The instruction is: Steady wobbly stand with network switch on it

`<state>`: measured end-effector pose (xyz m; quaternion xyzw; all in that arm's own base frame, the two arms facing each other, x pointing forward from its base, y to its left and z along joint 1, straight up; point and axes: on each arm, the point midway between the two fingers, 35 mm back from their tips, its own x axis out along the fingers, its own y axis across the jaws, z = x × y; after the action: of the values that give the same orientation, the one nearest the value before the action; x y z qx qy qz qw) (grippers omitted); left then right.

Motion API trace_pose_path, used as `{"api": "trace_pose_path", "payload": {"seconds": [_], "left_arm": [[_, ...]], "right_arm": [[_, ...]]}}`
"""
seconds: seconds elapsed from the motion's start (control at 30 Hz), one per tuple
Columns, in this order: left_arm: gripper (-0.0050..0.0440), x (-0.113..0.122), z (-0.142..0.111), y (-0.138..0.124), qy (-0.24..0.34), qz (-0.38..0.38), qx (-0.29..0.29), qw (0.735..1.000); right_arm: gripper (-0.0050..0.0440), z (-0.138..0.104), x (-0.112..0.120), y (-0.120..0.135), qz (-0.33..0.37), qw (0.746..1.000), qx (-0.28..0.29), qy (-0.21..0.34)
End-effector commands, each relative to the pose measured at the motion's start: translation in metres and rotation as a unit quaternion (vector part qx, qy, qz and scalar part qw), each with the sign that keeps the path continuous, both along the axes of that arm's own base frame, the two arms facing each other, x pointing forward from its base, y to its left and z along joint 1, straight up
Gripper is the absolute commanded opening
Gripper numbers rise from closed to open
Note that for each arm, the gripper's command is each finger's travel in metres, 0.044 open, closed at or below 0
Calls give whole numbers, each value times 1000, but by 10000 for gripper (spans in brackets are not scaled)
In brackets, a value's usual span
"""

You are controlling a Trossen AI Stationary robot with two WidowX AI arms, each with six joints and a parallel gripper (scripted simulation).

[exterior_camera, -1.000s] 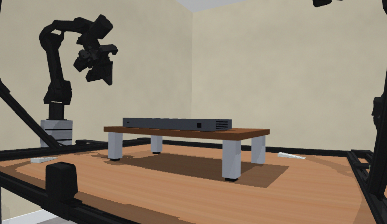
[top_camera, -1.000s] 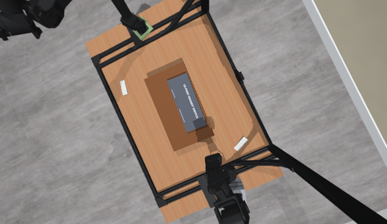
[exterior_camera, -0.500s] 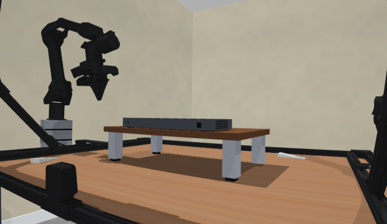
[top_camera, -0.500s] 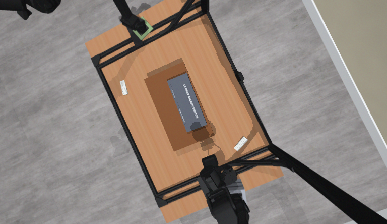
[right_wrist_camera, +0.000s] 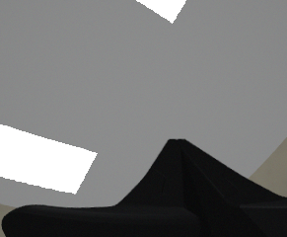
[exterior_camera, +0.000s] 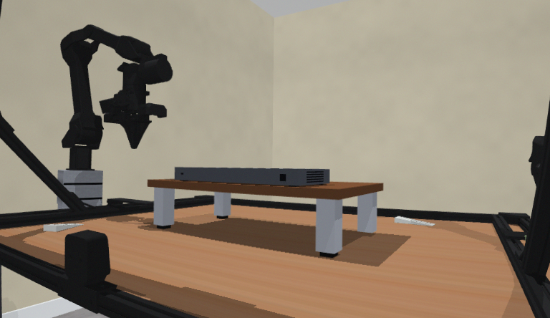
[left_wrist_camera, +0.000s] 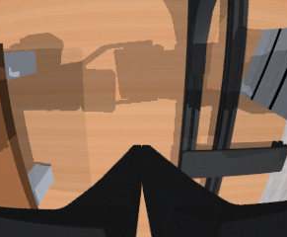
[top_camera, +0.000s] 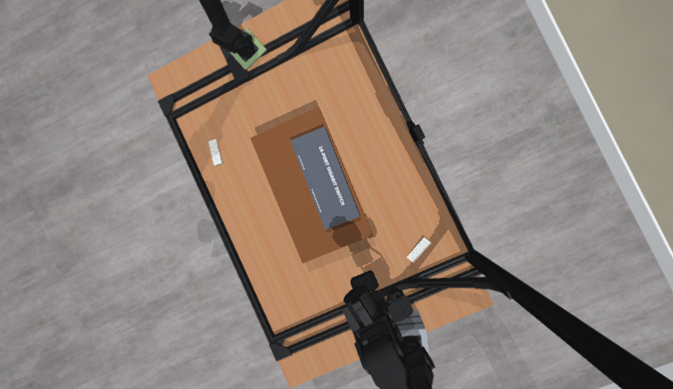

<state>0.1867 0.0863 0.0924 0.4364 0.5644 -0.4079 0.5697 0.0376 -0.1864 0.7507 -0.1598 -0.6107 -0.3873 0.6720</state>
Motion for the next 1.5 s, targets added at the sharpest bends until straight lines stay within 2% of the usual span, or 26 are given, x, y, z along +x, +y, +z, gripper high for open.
{"api": "trace_pose_path", "payload": {"seconds": [0.0,0.07,0.3,0.63,0.83,0.9,1.0,1.1,1.23,1.27,1.4,1.43,1.47], "left_arm": [[0,1,1,1,-2,-4,5,1000],[0,1,1,1,-2,-4,5,1000],[0,0,1,0,-1,-1,1,1000],[0,0,1,0,-1,-1,1,1000],[0,0,1,0,-1,-1,1,1000],[0,0,1,0,-1,-1,1,1000],[0,0,1,0,-1,-1,1,1000],[0,0,1,0,-1,-1,1,1000],[0,0,1,0,-1,-1,1,1000],[0,0,1,0,-1,-1,1,1000],[0,0,1,0,-1,-1,1,1000],[0,0,1,0,-1,-1,1,1000],[0,0,1,0,-1,-1,1,1000]], "right_arm": [[0,30,-13,63,-70,994,-83,16],[0,38,-17,87,-107,987,-115,22],[0,32,-19,90,-99,988,-113,17],[0,53,-32,168,-232,949,-214,25],[0,53,-32,168,-232,949,-214,25],[0,49,-28,164,-142,968,-208,8],[0,50,-24,168,-27,977,-210,-18],[0,51,-21,173,65,975,-210,-37],[0,52,-19,179,182,960,-205,-62],[0,52,-19,179,200,956,-203,-69],[0,52,-19,179,200,956,-203,-69],[0,51,-20,177,162,961,-219,-41],[0,51,-20,177,172,960,-218,-45]]}}
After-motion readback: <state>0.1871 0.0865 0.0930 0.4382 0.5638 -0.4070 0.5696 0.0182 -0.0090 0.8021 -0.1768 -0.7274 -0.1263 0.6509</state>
